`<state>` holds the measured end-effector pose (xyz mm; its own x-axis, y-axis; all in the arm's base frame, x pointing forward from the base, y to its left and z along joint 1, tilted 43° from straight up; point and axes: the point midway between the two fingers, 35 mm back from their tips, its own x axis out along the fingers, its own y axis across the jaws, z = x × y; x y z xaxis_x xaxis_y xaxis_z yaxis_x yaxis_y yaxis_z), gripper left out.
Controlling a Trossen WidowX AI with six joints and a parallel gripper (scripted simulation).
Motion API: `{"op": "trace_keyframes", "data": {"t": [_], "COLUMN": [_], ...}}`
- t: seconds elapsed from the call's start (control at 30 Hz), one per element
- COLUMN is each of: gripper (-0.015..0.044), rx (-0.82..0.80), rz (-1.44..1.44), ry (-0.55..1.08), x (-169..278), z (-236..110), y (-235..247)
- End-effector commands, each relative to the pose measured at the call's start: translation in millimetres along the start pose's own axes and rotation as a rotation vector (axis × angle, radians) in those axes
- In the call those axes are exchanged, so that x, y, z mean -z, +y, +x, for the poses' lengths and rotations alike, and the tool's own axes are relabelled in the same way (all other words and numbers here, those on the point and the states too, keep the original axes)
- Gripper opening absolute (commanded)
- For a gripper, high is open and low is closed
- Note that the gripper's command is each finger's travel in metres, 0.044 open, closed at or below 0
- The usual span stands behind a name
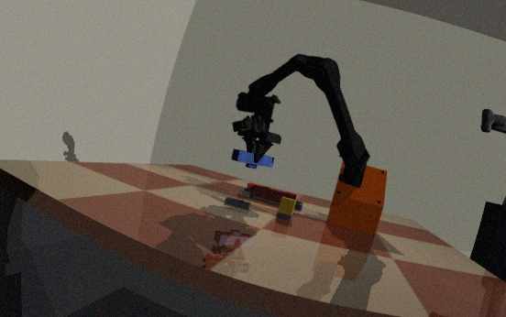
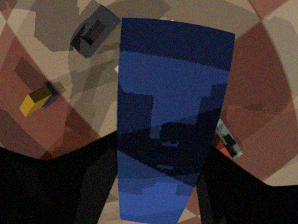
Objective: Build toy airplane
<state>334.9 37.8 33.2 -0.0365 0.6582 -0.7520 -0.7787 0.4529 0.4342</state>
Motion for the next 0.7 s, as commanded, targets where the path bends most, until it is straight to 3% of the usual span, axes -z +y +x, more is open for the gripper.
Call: {"op": "trace_keyframes", "data": {"t": [0.0,0.67], "gripper": [0.0,0.0], "rx": [0.007,0.003], "rz": [-0.081,-0.453], "ry": [0.0,-0.001], "x": [12.0,65.8], "z": [0.8,14.2], "y": [-11.3,-47.7]}}
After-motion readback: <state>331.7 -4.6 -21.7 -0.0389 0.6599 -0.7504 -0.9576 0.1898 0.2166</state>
